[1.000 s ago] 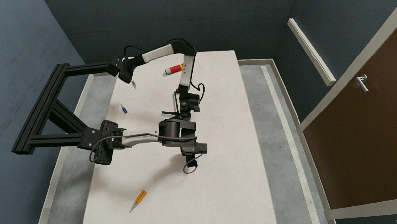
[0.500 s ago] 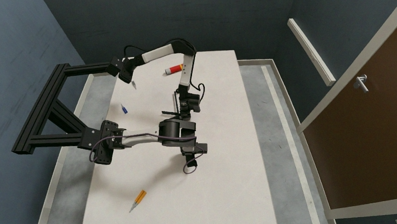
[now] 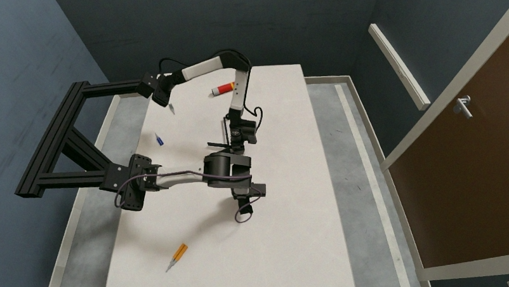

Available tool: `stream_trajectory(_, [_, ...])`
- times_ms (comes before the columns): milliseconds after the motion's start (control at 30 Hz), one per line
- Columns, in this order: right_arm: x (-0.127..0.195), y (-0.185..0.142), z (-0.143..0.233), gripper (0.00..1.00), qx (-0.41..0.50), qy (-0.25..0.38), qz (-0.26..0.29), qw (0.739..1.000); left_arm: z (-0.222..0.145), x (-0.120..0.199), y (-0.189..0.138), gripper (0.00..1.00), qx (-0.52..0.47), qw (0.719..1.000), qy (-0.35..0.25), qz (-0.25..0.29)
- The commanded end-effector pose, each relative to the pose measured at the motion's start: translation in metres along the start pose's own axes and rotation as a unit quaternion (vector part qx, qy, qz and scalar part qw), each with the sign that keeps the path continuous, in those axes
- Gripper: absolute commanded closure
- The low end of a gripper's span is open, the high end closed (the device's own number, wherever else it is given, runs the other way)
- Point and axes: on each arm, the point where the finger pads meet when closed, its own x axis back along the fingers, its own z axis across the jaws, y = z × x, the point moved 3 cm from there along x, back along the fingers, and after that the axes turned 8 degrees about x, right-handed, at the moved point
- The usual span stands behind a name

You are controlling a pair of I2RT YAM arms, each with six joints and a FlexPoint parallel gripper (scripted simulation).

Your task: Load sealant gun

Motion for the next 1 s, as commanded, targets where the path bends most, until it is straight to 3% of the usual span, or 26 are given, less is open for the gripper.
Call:
stream_trajectory(0, [0.023, 0.046, 0.008, 1.00, -0.013, 0.002, -0.079, 0.997, 0.019, -0.004, 0.003, 0.97, 0.005, 0.999, 0.040, -0.006])
stream_trajectory(267, [0.020, 0.043, 0.003, 1.00, -0.018, -0.004, -0.076, 0.997, 0.019, -0.004, 0.003, 0.97, 0.005, 0.999, 0.040, -0.006])
stream_trajectory(333, [0.015, 0.021, 0.000, 1.00, -0.017, -0.004, -0.035, 0.999, 0.019, -0.004, 0.003, 0.97, 0.005, 0.999, 0.040, -0.006])
stream_trajectory(967, [0.026, 0.050, 0.005, 1.00, -0.009, 0.008, -0.041, 0.999, 0.019, -0.004, 0.003, 0.97, 0.005, 0.999, 0.040, -0.006])
